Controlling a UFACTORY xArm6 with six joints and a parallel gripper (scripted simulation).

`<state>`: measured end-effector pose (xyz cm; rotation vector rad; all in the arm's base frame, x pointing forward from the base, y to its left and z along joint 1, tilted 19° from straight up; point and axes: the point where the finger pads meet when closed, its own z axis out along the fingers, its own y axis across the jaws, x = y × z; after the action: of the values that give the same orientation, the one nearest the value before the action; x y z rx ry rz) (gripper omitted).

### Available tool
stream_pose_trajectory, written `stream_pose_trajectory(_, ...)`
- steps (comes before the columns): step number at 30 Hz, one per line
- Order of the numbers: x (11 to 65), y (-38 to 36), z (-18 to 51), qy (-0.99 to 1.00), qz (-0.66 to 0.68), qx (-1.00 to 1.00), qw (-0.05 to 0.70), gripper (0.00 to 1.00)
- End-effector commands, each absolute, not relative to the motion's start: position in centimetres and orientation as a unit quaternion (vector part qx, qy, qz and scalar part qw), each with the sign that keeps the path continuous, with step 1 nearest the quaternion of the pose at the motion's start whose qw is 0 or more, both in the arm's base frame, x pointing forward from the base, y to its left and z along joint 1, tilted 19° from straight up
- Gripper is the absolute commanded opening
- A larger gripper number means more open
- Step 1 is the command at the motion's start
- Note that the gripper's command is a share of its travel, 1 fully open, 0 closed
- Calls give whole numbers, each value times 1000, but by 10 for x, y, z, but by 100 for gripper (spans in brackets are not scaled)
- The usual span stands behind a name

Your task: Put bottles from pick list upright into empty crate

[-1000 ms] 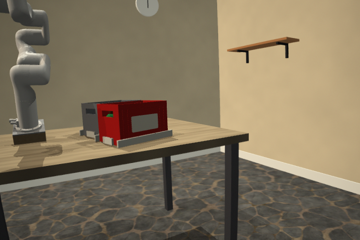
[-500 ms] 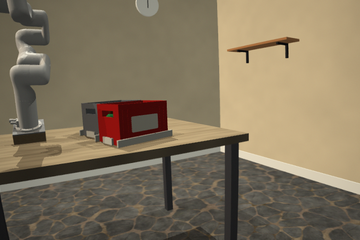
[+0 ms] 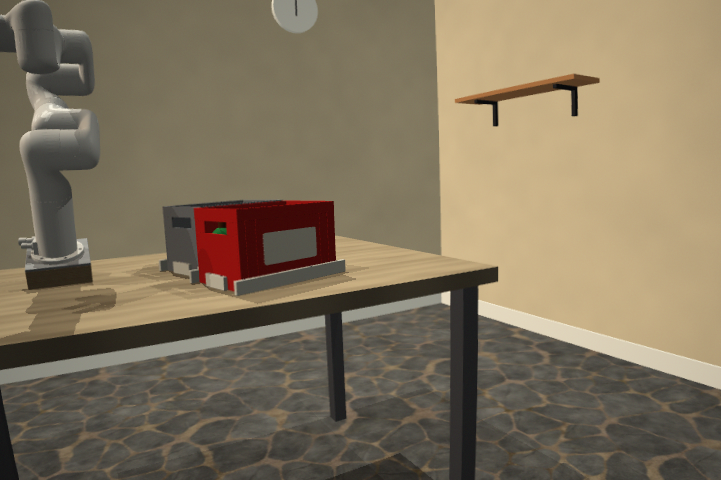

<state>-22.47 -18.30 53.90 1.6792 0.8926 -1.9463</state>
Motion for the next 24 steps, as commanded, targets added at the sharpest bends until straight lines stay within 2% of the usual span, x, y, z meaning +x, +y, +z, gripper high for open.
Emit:
stream_pose_trajectory(1, -223, -188, 524, 313, -704, 602, 207, 65)
stream_pose_trajectory(24, -217, -222, 425, 313, -704, 602, 207, 65)
